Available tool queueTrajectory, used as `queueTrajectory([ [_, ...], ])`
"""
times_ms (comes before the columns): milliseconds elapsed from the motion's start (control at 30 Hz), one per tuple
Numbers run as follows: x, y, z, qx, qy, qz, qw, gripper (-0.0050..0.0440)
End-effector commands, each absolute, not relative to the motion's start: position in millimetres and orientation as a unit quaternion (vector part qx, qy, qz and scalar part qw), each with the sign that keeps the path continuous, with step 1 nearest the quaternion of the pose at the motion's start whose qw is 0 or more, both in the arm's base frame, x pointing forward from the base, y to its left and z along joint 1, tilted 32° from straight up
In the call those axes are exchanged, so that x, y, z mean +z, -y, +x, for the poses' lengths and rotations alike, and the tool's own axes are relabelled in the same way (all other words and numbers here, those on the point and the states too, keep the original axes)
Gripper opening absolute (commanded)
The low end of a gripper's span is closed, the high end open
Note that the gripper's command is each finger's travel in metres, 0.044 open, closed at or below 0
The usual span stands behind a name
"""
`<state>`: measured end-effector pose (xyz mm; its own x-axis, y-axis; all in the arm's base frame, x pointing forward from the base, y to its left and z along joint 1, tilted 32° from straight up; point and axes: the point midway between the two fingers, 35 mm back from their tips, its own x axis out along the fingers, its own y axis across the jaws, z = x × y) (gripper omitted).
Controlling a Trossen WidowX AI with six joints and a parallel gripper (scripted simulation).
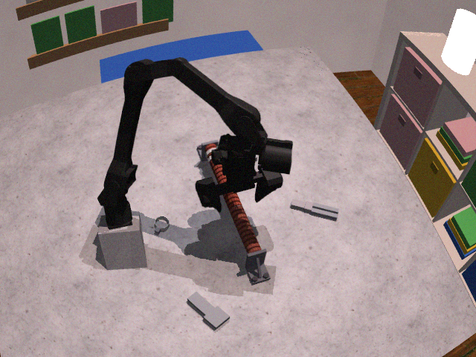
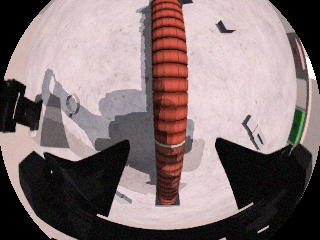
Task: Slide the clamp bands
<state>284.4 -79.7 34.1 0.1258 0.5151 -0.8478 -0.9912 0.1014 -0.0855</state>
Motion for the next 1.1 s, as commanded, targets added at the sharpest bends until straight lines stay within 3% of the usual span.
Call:
queueTrajectory([
  [0,13,67,285,0.573,-0.339,-0.349,0.659,0.0440],
  [600,-6,55,287,0.573,-0.339,-0.349,0.659,0.0440],
  [667,-6,55,287,0.573,-0.339,-0.349,0.659,0.0392],
  [733,-6,55,287,0.573,-0.339,-0.349,0.659,0.0392],
  [1000,-6,55,287,0.573,-0.339,-0.349,0.659,0.0200],
  [1067,-6,55,287,0.573,-0.339,-0.349,0.659,0.0200],
])
